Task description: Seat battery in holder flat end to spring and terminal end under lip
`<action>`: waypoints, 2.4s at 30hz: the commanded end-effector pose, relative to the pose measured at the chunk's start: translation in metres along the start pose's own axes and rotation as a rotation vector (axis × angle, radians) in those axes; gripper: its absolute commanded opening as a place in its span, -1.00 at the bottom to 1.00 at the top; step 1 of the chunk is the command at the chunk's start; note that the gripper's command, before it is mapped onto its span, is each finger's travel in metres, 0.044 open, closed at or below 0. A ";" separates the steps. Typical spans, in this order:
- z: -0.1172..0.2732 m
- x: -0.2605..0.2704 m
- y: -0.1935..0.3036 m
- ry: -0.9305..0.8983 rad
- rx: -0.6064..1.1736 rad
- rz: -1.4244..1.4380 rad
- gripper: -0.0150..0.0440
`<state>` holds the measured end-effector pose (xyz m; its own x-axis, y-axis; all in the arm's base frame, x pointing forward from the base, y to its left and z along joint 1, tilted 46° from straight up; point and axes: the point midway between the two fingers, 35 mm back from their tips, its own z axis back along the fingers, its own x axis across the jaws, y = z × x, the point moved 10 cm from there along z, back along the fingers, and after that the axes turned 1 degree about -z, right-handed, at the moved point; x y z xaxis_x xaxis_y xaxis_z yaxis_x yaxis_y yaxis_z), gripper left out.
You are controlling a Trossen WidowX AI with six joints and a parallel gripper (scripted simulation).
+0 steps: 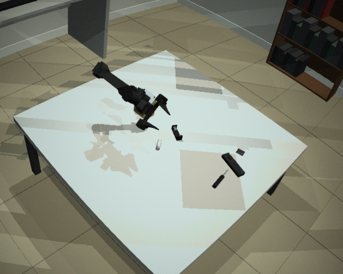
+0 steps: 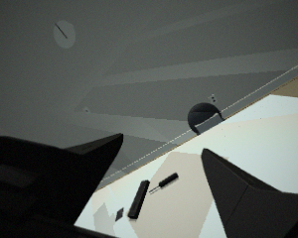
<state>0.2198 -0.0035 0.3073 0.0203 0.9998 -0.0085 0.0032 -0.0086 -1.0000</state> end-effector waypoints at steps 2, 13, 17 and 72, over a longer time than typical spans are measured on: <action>-0.006 -0.001 0.008 0.030 0.067 -0.042 0.69; -0.044 -0.009 0.132 0.816 0.884 -0.289 0.28; -0.040 -0.011 0.161 1.123 0.999 -0.150 0.28; -0.040 -0.047 0.200 1.172 1.007 -0.113 -0.27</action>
<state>0.2602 -0.0526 0.1087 0.8149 0.4147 -0.4050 -0.5794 0.5637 -0.5886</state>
